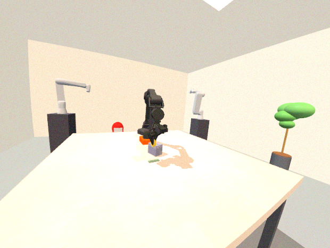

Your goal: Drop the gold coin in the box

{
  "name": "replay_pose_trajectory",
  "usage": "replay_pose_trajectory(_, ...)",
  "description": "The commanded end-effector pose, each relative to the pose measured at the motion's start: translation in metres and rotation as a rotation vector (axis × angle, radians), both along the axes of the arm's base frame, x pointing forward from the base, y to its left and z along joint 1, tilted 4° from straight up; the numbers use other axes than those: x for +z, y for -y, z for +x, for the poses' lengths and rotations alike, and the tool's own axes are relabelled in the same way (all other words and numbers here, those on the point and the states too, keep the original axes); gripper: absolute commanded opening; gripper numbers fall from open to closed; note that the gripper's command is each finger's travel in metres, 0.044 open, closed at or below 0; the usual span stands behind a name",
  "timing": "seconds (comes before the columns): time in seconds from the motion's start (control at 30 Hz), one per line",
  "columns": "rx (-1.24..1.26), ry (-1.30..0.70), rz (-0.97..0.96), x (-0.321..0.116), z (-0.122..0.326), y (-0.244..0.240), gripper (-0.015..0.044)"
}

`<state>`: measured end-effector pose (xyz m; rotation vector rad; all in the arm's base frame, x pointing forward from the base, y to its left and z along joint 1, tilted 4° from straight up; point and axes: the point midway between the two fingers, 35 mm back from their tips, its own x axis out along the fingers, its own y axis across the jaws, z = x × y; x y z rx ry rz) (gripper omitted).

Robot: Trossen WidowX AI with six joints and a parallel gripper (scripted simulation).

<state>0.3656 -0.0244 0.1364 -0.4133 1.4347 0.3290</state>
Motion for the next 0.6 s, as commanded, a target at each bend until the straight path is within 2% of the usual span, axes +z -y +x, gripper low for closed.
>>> replay_pose_trajectory(0.0,-0.009,-0.002,0.006,0.0,-0.005,-0.003,0.0)
replay_pose_trajectory(0.57,-0.009,-0.006,0.008,0.0,-0.045,-0.023,0.0)
